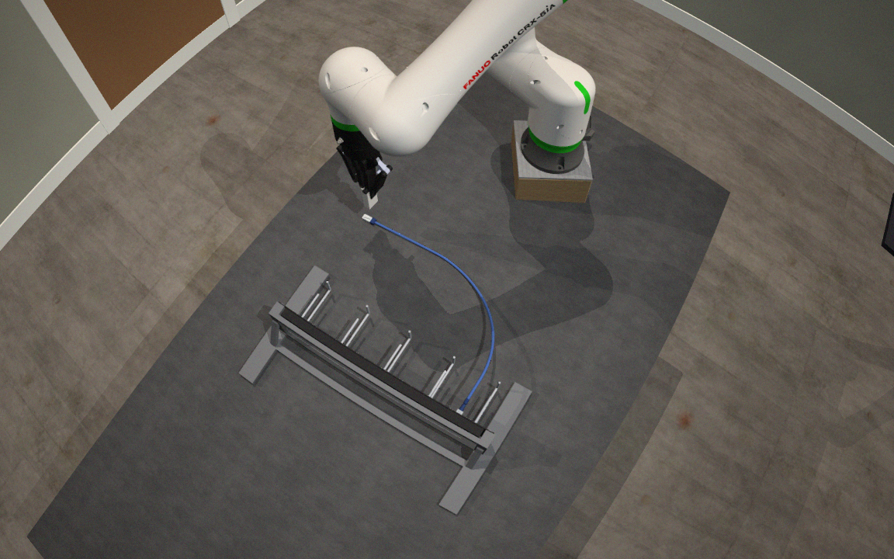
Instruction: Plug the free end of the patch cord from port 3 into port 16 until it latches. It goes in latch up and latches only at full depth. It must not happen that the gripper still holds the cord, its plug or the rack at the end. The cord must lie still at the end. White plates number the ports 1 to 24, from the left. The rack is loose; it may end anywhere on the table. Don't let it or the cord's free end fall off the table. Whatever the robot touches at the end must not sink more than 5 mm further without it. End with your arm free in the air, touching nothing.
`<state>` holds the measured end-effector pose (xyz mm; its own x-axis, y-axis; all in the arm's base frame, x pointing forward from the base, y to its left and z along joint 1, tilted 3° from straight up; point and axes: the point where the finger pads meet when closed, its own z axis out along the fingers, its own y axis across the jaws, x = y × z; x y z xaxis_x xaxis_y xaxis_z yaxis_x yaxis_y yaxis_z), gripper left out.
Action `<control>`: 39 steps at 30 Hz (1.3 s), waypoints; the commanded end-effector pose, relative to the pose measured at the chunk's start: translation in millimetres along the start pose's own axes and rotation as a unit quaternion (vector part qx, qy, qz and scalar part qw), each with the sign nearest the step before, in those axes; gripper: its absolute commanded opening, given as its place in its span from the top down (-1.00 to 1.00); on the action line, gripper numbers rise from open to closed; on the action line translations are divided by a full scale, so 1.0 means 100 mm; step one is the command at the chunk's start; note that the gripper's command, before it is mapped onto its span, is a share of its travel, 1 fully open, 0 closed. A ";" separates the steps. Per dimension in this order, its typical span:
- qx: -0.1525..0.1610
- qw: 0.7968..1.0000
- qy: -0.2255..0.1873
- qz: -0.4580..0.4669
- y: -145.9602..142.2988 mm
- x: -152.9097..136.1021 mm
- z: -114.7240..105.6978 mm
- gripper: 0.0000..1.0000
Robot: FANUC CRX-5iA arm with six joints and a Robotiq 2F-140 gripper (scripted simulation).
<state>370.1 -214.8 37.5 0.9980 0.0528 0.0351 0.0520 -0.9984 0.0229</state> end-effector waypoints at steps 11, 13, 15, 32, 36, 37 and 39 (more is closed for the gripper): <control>-0.008 0.975 -0.001 0.222 0.01 0.00 0.00 1.00; -0.008 0.968 -0.001 0.251 0.01 0.00 0.00 1.00; -0.008 0.960 0.000 0.279 0.01 0.00 0.00 1.00; -0.008 0.864 0.001 0.503 0.02 0.00 0.00 1.00; -0.008 0.841 0.002 0.541 0.03 -0.01 0.00 1.00; -0.008 0.841 0.002 0.541 0.03 -0.01 0.00 1.00; -0.008 0.812 0.002 0.583 0.03 -0.01 -0.01 1.00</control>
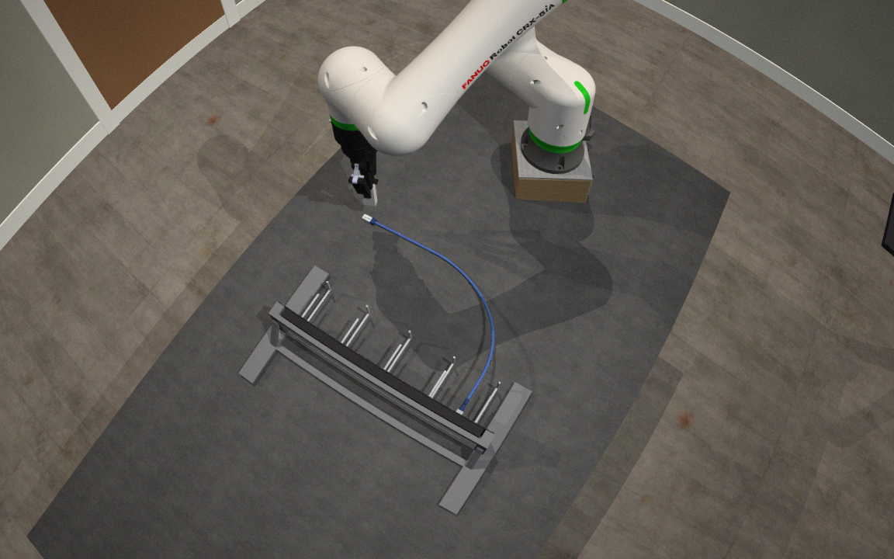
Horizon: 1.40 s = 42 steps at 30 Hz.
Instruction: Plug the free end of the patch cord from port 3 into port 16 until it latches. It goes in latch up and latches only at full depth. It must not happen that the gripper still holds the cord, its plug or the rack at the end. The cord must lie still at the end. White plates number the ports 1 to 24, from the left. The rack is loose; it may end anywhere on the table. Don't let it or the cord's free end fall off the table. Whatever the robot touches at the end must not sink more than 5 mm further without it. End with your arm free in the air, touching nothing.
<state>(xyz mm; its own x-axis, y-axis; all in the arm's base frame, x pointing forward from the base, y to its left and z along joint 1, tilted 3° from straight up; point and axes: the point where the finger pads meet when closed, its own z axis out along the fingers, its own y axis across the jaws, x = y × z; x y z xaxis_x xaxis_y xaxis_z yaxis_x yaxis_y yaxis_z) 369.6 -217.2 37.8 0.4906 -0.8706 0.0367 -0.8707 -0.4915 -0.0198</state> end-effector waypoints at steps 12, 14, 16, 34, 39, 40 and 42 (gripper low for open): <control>-0.004 0.986 0.006 0.168 0.00 0.01 0.00 1.00; -0.004 0.986 0.006 0.168 0.00 0.01 0.00 1.00; -0.004 0.986 0.006 0.168 0.00 0.01 0.00 0.55; -0.004 0.986 0.006 0.168 0.00 0.01 0.00 0.55; -0.004 0.986 0.006 0.168 0.00 0.01 0.00 0.55; -0.004 0.986 0.006 0.168 0.00 0.01 0.00 0.55; -0.004 0.986 0.006 0.168 0.00 0.01 0.00 0.55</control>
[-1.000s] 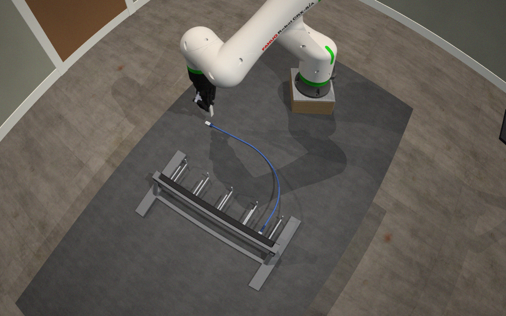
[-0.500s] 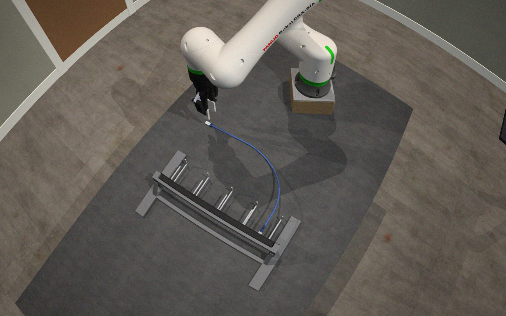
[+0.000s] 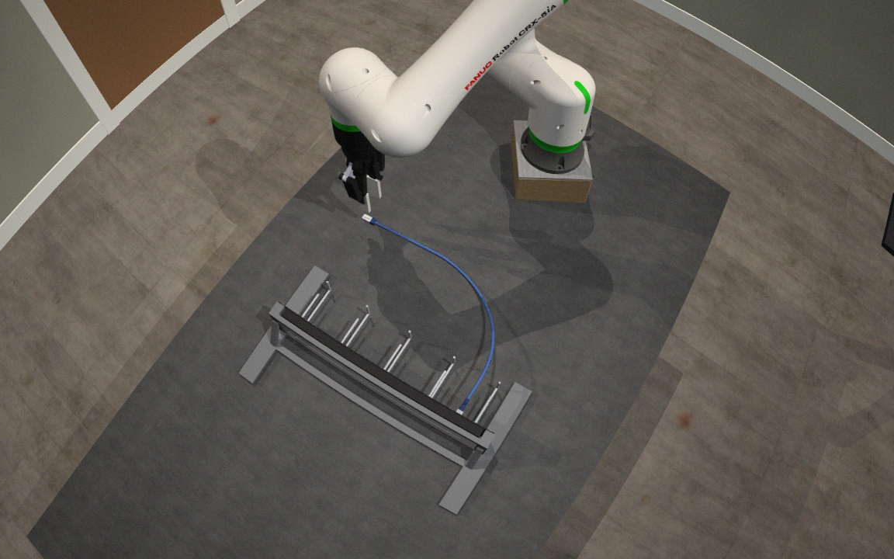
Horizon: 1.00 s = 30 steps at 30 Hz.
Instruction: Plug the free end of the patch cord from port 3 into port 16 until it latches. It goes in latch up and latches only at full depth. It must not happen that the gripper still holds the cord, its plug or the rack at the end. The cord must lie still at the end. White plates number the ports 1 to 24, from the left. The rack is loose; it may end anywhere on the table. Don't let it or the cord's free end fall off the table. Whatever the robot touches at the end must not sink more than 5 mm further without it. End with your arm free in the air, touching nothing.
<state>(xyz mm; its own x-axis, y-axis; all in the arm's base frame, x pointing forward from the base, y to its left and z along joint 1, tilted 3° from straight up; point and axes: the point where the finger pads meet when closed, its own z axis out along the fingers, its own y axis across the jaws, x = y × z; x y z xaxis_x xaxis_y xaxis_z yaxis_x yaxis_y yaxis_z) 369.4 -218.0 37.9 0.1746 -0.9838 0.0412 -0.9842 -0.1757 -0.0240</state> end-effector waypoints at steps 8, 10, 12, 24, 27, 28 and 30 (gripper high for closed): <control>0.000 1.000 0.000 0.000 0.00 0.00 0.00 0.55; 0.000 1.000 0.000 0.000 0.00 0.00 0.00 0.55; 0.000 1.000 0.000 0.000 0.00 0.00 0.00 0.55; 0.000 1.000 0.001 0.001 0.00 0.00 0.07 0.55; 0.000 1.000 0.001 0.001 0.00 0.00 0.11 0.55; 0.000 1.000 0.001 0.001 0.00 0.00 0.13 0.55; 0.000 1.000 0.001 0.001 0.00 0.00 0.16 0.55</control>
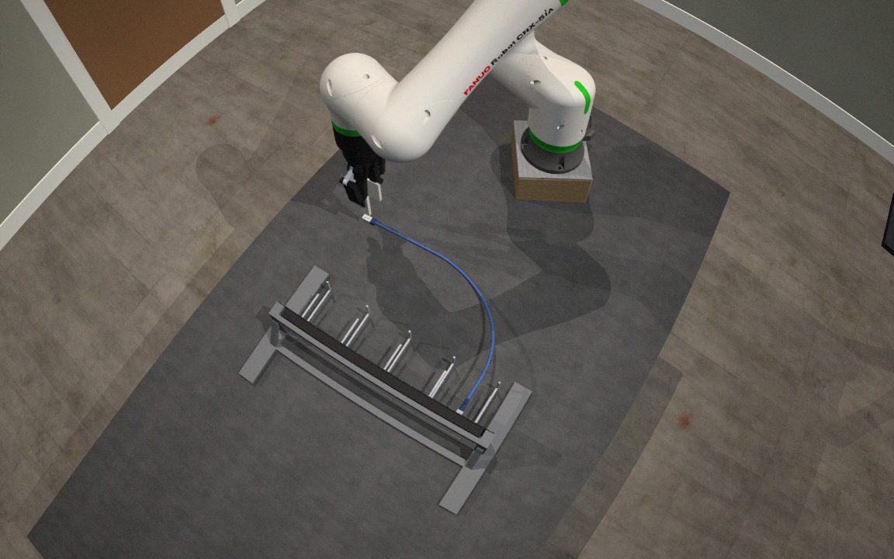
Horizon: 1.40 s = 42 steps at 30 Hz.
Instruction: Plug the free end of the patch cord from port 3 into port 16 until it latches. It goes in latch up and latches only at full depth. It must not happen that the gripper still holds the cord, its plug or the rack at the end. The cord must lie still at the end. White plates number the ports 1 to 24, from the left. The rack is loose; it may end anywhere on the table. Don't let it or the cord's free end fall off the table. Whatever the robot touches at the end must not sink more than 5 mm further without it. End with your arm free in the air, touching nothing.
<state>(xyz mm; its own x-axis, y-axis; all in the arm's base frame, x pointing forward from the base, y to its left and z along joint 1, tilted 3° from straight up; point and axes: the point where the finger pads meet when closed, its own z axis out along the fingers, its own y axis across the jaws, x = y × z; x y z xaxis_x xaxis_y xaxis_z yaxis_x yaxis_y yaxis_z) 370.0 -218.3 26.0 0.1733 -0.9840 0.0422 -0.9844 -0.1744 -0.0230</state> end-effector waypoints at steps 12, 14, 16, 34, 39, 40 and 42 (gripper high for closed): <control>0.000 1.000 0.000 0.000 -0.01 0.00 0.25 0.55; 0.000 1.000 0.000 0.000 -0.01 0.00 0.29 0.55; 0.000 1.000 0.000 0.000 -0.01 0.00 0.33 0.55; 0.000 1.000 0.000 0.000 -0.01 0.00 0.55 0.55; 0.000 1.000 0.000 0.000 -0.01 0.00 0.56 0.55; 0.000 1.000 0.000 0.000 -0.01 0.00 0.56 0.55; 0.000 1.000 0.000 0.000 -0.01 0.00 0.56 0.55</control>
<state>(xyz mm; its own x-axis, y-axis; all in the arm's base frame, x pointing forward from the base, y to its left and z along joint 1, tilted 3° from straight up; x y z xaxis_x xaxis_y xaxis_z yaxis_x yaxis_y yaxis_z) 372.8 -219.8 -30.0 0.1733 -0.9840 0.0423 -0.9844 -0.1744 -0.0231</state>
